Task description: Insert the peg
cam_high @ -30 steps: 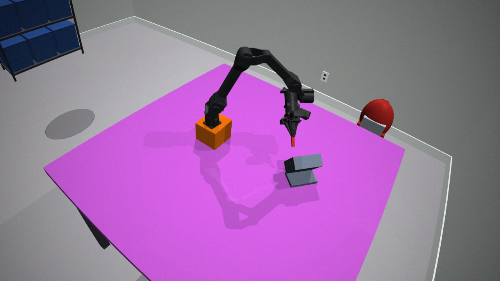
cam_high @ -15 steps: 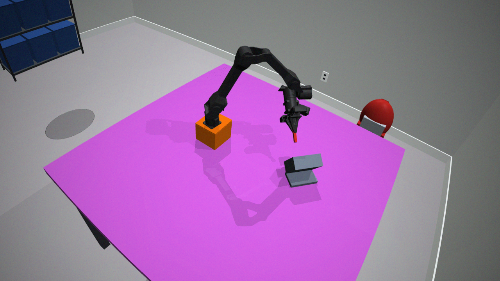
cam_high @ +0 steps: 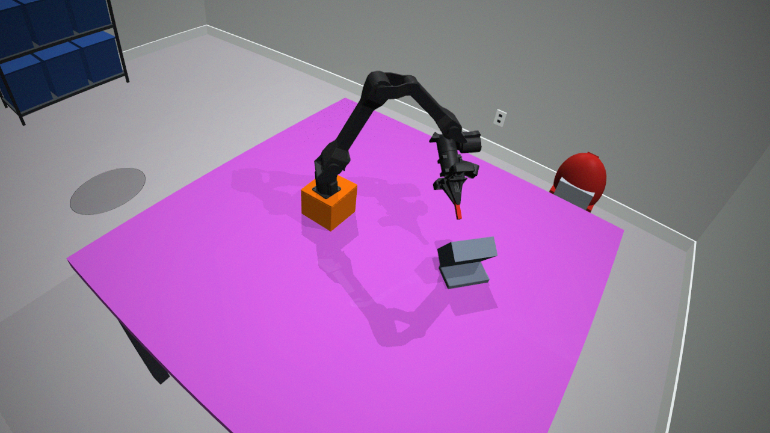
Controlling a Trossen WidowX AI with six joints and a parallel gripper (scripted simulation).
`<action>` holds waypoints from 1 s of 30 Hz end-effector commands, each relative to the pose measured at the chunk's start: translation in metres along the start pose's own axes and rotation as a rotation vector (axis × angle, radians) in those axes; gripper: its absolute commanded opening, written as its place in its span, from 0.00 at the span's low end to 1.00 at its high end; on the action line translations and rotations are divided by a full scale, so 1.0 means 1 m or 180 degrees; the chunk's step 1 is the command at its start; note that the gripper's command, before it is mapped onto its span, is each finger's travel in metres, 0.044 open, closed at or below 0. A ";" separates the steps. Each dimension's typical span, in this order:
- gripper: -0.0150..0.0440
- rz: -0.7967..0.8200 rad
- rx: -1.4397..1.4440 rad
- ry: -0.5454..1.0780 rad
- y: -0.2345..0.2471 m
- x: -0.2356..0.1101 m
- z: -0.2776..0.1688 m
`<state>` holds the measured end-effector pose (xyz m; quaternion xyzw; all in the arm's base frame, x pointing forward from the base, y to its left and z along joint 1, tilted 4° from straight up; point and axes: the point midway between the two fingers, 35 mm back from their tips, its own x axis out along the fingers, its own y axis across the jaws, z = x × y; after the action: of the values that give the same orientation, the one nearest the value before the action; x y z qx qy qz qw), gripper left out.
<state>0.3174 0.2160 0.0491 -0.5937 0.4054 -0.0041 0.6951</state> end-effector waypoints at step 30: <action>0.25 -0.0107 -0.0076 -0.0050 0.002 0.039 0.002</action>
<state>0.3435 0.2032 0.0283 -0.6030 0.3901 -0.0045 0.6959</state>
